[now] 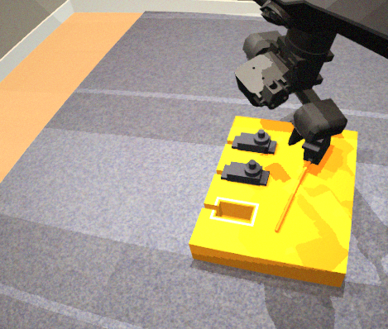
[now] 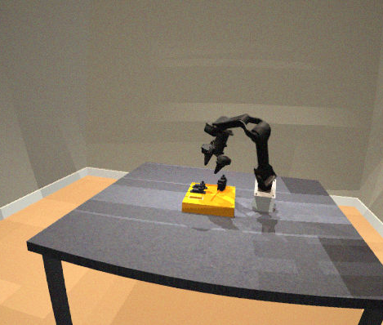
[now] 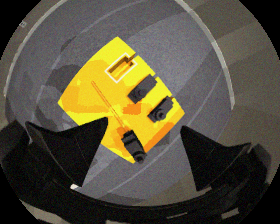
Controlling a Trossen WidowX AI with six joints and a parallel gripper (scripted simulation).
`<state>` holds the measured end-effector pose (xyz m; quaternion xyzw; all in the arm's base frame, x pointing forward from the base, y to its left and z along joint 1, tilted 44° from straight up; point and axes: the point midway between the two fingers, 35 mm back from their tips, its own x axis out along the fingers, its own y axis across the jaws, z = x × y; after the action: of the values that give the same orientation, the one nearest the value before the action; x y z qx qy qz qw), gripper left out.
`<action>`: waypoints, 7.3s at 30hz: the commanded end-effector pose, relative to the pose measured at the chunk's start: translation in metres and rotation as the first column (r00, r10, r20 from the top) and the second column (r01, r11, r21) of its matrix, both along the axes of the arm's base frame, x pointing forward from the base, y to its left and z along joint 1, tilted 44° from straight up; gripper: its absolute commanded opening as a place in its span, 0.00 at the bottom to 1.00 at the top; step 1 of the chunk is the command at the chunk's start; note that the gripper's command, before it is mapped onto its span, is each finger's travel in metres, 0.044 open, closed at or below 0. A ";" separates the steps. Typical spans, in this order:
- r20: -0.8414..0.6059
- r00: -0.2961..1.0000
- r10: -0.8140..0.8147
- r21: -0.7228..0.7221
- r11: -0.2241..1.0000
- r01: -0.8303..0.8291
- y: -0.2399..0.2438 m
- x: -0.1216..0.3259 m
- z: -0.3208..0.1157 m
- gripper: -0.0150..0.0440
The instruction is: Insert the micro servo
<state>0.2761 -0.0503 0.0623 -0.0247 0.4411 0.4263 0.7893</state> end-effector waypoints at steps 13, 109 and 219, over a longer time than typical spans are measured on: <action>0.126 0.870 0.477 -0.094 0.879 -0.468 -0.022 -0.038 -0.052 1.00; 0.165 0.806 0.568 -0.100 0.823 -0.559 0.011 -0.035 -0.049 0.25; -0.617 0.741 -0.265 -0.011 0.944 0.329 0.105 0.063 0.030 0.25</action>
<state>0.3353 0.0531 0.0948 0.2220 0.6501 0.3008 0.6615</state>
